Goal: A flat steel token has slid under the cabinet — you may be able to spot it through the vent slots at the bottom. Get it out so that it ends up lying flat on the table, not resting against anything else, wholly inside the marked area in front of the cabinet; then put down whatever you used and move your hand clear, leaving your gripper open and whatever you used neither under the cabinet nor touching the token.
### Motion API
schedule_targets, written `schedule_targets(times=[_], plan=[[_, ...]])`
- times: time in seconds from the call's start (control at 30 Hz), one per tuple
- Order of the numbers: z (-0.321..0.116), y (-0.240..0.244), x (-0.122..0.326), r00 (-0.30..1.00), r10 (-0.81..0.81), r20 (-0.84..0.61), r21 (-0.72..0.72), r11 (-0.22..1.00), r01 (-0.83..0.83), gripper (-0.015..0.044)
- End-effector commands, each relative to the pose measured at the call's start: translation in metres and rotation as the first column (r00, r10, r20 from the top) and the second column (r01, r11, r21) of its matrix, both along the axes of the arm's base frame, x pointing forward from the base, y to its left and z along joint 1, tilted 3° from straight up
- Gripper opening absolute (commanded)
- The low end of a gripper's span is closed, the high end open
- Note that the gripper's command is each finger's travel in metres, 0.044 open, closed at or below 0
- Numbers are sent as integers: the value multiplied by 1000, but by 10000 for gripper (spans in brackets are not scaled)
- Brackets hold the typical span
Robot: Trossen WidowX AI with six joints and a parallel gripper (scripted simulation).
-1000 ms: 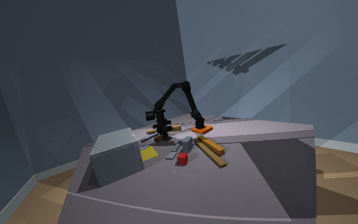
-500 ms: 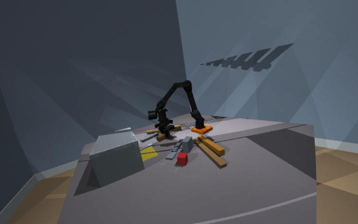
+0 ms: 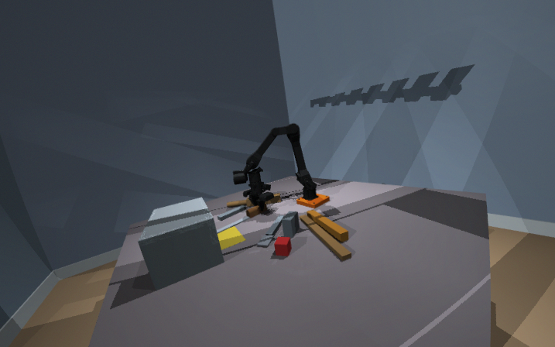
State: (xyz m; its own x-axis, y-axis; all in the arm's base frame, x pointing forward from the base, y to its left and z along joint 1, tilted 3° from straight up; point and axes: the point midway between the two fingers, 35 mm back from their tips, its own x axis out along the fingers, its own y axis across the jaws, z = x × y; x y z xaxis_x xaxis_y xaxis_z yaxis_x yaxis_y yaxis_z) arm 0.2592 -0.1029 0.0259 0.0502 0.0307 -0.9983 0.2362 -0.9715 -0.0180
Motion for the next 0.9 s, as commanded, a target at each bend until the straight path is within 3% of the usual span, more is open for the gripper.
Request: schedule_targets(times=[0.0, 0.87], plan=[[-1, -2, -8, 1000, 0, -4, 0, 1000, 0, 0], [-1, -13, -28, 1000, -1, -3, -1, 1000, 1, 0]])
